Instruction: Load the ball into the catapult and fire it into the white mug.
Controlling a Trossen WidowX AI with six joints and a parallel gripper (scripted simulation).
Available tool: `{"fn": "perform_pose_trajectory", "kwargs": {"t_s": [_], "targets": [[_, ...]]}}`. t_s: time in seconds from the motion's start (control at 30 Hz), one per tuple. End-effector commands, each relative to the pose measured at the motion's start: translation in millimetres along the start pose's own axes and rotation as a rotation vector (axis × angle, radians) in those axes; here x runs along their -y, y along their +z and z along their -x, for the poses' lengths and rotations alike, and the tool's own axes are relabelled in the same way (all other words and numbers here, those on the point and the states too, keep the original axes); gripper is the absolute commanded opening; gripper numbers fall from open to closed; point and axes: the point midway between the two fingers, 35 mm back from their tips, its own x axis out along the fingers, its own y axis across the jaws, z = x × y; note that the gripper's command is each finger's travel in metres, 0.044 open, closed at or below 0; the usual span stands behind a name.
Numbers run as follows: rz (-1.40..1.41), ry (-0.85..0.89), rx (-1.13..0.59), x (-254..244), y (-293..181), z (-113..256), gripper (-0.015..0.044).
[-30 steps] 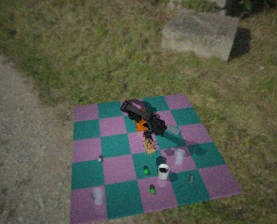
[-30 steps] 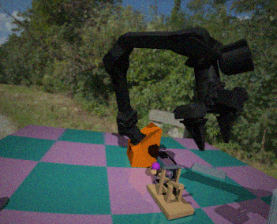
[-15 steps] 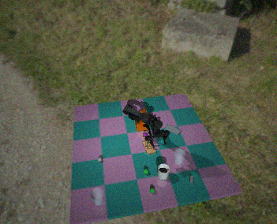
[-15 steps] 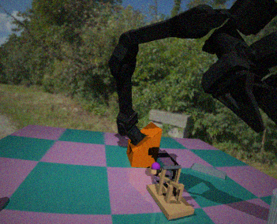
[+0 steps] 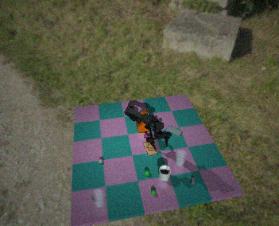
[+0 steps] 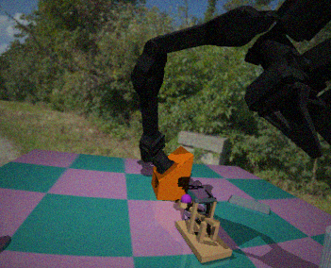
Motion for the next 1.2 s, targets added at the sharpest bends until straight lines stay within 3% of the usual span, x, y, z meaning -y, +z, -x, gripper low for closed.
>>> {"fn": "perform_pose_trajectory", "kwargs": {"t_s": [0.0, 0.53, 0.87, 1.17], "targets": [[0.004, -0.003, 0.001, 0, 0, 0, 0.0414], [0.004, -0.003, 0.001, 0, 0, 0, 0.0000], [0.009, -0.002, -0.002, -1, -1, 0, 0.0000], [0.261, 0.041, -0.132, -47, -52, -2, 0.0000]]}}
